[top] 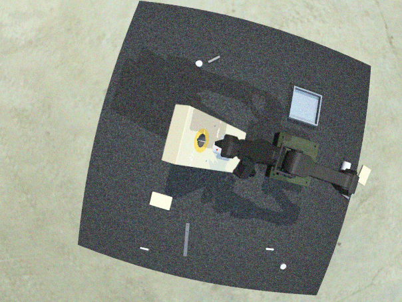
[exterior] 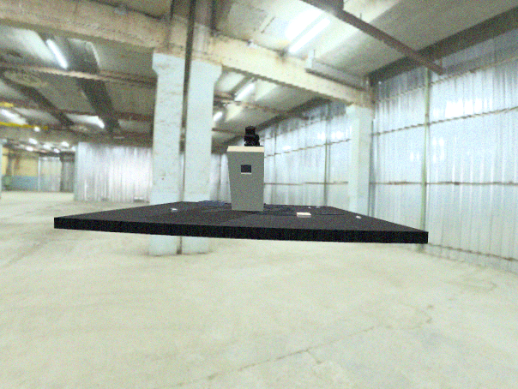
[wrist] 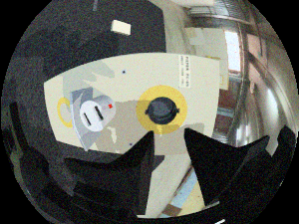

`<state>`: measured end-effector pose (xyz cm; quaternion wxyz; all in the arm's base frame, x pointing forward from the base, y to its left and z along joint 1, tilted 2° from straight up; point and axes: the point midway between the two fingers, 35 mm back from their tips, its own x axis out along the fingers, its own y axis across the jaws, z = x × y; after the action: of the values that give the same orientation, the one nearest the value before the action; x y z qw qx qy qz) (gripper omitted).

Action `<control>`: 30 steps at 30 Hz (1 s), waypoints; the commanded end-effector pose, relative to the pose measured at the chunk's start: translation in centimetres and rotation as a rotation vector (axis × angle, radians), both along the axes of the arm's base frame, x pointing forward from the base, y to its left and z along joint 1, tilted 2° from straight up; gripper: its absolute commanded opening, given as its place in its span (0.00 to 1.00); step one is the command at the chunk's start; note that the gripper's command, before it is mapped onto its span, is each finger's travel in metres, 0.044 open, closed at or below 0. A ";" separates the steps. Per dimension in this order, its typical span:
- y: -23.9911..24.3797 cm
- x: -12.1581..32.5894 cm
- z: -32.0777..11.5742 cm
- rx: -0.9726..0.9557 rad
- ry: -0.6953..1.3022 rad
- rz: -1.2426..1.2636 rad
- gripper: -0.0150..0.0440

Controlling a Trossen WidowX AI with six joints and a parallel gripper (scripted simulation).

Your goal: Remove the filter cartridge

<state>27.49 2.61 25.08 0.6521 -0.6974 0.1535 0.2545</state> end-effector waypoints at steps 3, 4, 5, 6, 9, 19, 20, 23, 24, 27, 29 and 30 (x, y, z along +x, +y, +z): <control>-0.1 0.0 5.0 0.003 -0.021 0.001 0.72; -0.2 -0.1 6.0 0.002 -0.024 0.001 0.76; -0.2 -0.2 6.8 0.002 -0.026 0.001 0.81; -0.2 -0.2 7.2 0.001 -0.027 0.001 0.85; -0.2 -0.3 6.8 0.052 -0.002 -0.033 0.81; 0.3 -1.8 -0.9 0.731 0.346 -0.654 0.77; 0.4 -2.1 -1.6 0.791 0.376 -0.728 0.77; 0.5 -2.9 -3.8 0.959 0.453 -0.962 0.77; 0.5 -3.2 -4.5 1.012 0.474 -1.044 0.77; 0.5 -3.7 -5.6 1.086 0.501 -1.167 0.77; 0.5 -3.7 -5.6 1.086 0.501 -1.167 0.77; 0.5 -3.7 -5.6 1.086 0.501 -1.167 0.77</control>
<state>24.93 3.15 22.58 0.8837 -0.1583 0.4180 0.1386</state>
